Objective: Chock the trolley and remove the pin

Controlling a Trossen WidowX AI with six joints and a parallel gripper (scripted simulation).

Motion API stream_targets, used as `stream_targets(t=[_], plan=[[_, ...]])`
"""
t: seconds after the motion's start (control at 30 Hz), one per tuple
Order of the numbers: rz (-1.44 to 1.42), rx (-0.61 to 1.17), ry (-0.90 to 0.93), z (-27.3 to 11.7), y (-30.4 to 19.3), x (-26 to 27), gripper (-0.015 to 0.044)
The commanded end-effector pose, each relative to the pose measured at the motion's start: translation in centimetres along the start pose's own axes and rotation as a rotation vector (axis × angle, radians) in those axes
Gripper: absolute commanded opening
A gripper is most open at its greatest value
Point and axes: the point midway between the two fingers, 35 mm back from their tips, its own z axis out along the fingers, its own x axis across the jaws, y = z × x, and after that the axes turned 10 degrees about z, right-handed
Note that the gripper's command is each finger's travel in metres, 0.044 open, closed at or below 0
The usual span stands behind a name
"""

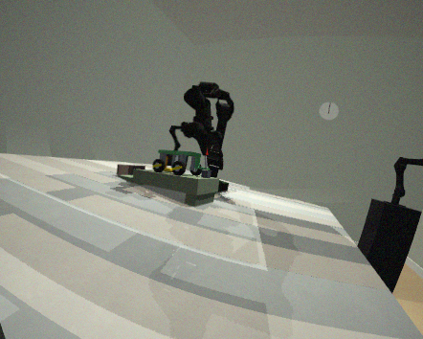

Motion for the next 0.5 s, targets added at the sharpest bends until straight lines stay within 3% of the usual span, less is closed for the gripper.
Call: stream_targets(t=[0.0,0.47], plan=[[-0.005,0.009,0.003,-0.41,-0.26,0.03,0.0000],[-0.005,0.010,0.003,-1.08,-0.90,0.01,0.0000]])
